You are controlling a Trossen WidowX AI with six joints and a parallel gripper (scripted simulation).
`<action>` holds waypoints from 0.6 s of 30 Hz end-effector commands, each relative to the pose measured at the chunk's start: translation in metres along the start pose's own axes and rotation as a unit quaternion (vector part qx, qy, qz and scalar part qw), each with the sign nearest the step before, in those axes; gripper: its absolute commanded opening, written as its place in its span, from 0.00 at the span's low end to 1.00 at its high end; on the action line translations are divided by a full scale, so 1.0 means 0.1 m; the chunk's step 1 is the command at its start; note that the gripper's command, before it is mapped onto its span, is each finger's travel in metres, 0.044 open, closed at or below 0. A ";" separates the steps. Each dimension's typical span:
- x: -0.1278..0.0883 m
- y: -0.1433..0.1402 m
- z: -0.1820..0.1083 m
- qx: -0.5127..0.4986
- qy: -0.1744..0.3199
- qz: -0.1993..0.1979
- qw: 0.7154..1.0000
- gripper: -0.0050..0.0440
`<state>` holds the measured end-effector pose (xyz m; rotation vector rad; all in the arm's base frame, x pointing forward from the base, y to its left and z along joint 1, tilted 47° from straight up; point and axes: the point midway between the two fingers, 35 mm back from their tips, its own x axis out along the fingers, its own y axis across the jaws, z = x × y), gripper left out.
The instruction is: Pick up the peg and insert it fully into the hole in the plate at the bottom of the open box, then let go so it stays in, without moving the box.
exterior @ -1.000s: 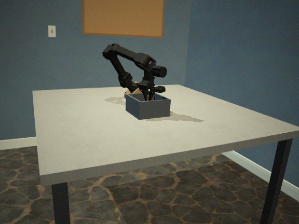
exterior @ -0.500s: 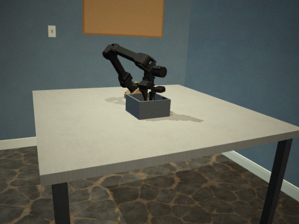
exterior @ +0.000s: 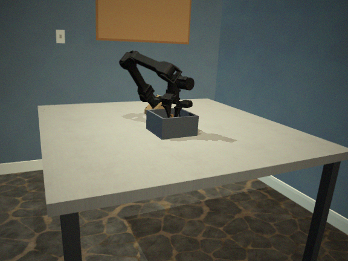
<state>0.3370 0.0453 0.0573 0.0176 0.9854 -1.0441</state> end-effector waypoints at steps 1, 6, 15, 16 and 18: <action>-0.06 0.01 0.00 0.001 0.000 0.001 1.000 0.41; -0.23 0.03 0.01 0.000 0.000 0.002 1.000 0.41; -0.50 0.03 0.00 0.001 -0.001 0.002 1.000 0.41; -0.54 0.03 0.00 0.001 -0.001 0.002 1.000 0.41; -0.62 0.02 0.00 0.001 -0.001 0.002 1.000 0.41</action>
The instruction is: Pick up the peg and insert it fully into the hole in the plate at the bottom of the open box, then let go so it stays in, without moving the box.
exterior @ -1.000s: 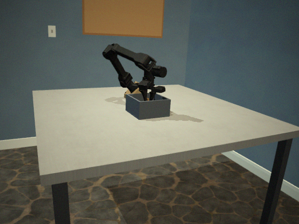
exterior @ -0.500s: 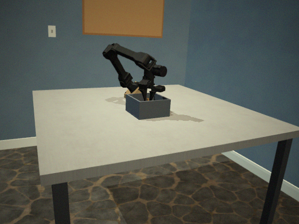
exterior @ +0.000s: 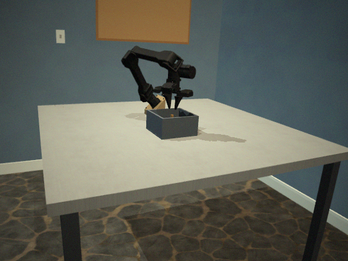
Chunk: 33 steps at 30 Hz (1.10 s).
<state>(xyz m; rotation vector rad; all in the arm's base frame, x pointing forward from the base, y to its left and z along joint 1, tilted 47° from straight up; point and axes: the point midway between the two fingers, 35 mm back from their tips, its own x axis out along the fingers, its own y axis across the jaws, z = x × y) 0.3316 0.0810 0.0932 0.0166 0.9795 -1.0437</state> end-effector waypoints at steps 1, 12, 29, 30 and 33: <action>-0.11 0.02 -0.02 0.000 0.001 0.001 1.000 0.46; -0.20 0.00 0.00 0.000 0.000 0.001 1.000 0.90; -0.20 0.00 0.00 0.000 0.000 0.001 1.000 1.00; -0.20 0.00 0.00 0.000 0.000 0.001 1.000 1.00; -0.20 0.00 0.00 0.000 0.000 0.001 1.000 1.00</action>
